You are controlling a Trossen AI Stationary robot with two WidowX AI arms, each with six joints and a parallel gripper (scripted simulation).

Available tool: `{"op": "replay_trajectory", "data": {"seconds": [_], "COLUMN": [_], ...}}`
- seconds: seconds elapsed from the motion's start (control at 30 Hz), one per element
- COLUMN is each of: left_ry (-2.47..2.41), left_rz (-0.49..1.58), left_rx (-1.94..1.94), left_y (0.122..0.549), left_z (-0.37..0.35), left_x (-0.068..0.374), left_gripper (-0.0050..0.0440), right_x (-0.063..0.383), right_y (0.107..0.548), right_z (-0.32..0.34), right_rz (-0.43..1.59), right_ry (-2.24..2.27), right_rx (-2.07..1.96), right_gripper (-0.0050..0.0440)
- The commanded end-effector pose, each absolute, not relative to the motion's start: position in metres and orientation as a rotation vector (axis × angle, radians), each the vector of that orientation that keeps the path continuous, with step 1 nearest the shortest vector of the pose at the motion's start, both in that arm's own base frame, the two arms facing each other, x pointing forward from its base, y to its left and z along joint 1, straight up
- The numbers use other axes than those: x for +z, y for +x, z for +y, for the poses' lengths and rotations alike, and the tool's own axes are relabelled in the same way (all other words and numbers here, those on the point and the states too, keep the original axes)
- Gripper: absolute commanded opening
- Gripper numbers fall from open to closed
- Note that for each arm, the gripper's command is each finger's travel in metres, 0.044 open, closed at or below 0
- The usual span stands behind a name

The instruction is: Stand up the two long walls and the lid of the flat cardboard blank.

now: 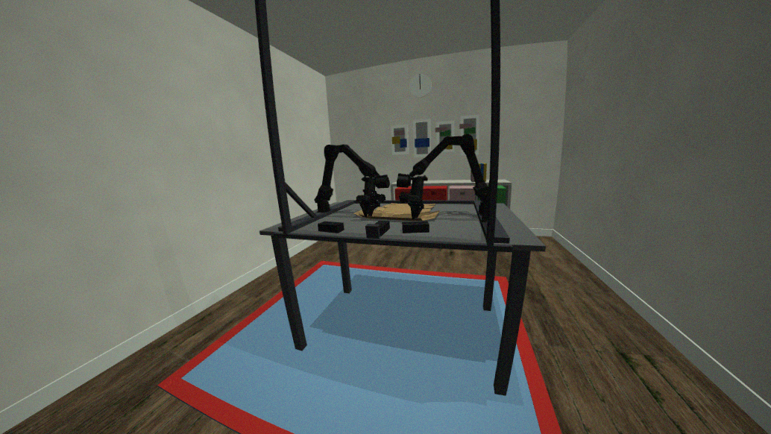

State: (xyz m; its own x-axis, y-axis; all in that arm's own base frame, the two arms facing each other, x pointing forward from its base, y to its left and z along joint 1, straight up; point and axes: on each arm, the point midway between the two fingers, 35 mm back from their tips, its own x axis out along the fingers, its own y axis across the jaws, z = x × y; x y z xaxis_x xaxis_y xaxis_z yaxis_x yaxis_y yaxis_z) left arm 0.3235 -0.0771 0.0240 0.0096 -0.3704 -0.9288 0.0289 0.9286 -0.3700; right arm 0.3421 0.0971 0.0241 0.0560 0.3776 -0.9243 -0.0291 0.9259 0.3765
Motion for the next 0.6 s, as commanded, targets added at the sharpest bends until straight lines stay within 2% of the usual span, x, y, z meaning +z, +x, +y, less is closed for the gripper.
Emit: {"op": "replay_trajectory", "data": {"seconds": [0.0,0.57], "left_ry": [-0.268,-0.286], "left_rz": [1.56,1.56], "left_rx": [-0.279,-0.298], "left_y": [0.3261,0.3262], "left_z": [-0.0686,-0.0675], "left_x": [0.0037,0.004], "left_gripper": [0.0246,0.0246], "right_x": [0.0064,0.0066], "right_y": [0.3465,0.3462], "right_z": [0.0883,0.0872], "right_rz": [1.497,1.494], "right_ry": [0.266,0.284], "right_rx": [0.279,0.297], "right_gripper": [0.0245,0.0245]}}
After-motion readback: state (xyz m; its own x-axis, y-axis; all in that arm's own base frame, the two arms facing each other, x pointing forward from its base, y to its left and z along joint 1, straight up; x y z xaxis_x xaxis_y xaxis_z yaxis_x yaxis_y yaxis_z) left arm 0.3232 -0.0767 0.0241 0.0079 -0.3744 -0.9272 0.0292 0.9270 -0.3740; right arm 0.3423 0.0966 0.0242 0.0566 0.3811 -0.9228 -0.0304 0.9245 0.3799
